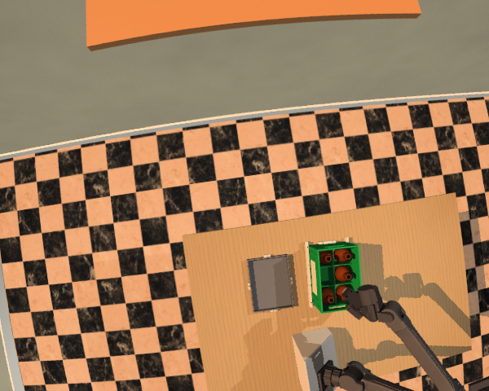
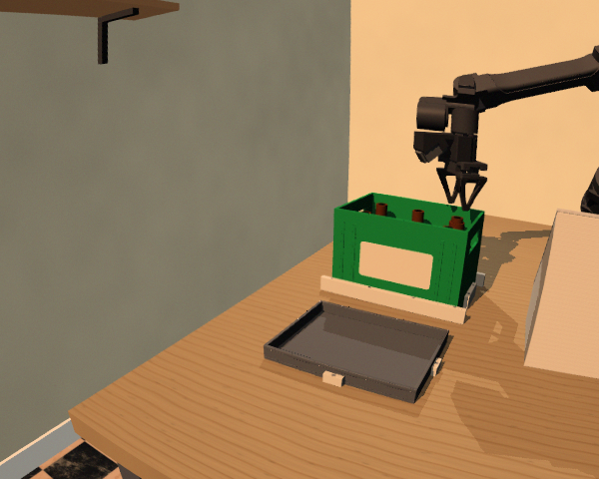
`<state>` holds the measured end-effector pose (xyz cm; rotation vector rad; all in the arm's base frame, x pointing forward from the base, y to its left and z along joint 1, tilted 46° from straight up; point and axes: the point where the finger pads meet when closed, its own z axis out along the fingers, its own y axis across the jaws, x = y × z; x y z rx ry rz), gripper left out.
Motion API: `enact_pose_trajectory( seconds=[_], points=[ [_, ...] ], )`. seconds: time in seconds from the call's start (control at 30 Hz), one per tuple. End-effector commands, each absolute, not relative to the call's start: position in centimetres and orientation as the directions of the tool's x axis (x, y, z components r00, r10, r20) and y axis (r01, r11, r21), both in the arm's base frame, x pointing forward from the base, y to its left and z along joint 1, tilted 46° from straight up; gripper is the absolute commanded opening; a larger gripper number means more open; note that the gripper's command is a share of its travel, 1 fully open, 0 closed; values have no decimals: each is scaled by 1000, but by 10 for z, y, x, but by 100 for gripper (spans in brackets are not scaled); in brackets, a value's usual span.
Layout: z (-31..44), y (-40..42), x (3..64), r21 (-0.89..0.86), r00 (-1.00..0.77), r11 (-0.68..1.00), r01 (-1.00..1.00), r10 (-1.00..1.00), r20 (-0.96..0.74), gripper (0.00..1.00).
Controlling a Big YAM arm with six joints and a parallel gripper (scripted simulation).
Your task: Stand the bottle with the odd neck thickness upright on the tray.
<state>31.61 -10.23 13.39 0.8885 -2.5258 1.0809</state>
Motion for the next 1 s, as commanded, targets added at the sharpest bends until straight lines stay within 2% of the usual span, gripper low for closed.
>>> enact_pose_trajectory(
  seconds=[0.0,0.97],
  points=[
    [131,-109,320,-564,-780,539,-625,-429,455,61],
    [130,-110,318,-560,-778,540,-628,-427,460,61]
  ],
)
